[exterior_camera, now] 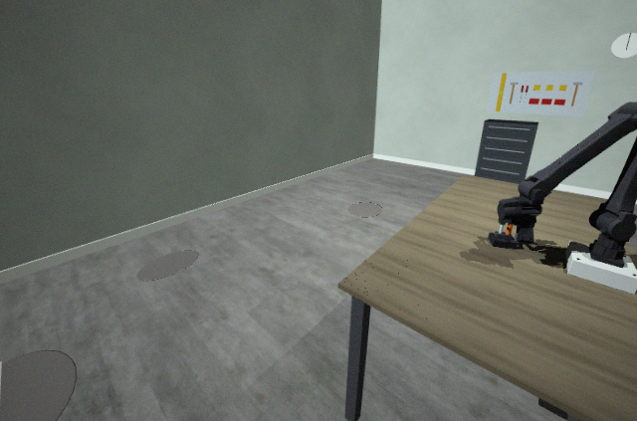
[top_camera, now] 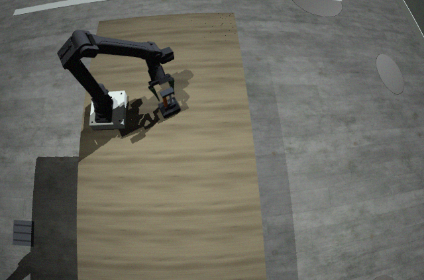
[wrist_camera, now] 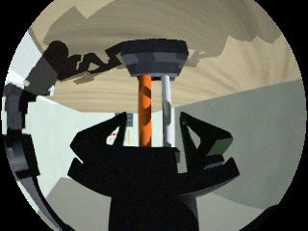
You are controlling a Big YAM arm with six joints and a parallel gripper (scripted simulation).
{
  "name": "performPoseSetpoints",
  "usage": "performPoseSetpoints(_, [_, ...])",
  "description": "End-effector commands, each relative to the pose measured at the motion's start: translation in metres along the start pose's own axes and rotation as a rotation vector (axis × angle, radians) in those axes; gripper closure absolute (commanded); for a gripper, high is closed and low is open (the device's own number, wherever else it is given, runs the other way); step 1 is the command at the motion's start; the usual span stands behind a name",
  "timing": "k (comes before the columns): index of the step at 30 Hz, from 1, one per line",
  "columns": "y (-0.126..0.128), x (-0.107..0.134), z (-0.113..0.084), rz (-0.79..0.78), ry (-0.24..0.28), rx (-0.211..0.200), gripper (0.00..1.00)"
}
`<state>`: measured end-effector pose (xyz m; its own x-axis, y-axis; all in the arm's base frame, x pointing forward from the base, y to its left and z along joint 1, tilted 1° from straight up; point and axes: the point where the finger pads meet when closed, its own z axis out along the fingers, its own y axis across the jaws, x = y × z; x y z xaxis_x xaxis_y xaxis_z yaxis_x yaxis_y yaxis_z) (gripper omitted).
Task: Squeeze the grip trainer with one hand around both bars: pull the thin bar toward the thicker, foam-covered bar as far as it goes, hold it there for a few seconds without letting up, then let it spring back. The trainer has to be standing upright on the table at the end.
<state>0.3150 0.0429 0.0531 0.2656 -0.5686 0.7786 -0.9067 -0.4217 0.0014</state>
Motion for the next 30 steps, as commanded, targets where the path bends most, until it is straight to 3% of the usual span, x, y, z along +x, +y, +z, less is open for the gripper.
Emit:
performPoseSetpoints(1, [-0.001,-0.001,0.008,-0.026,0.002,-0.005,0.24])
performPoseSetpoints(4, [-0.006,0.000,0.006,-0.017,0.001,0.008,0.24])
performPoseSetpoints(12, [-0.001,-0.001,0.017,-0.026,0.002,-0.005,0.24])
performPoseSetpoints(30, [-0.005,0.000,0.018,-0.024,0.002,0.002,0.24])
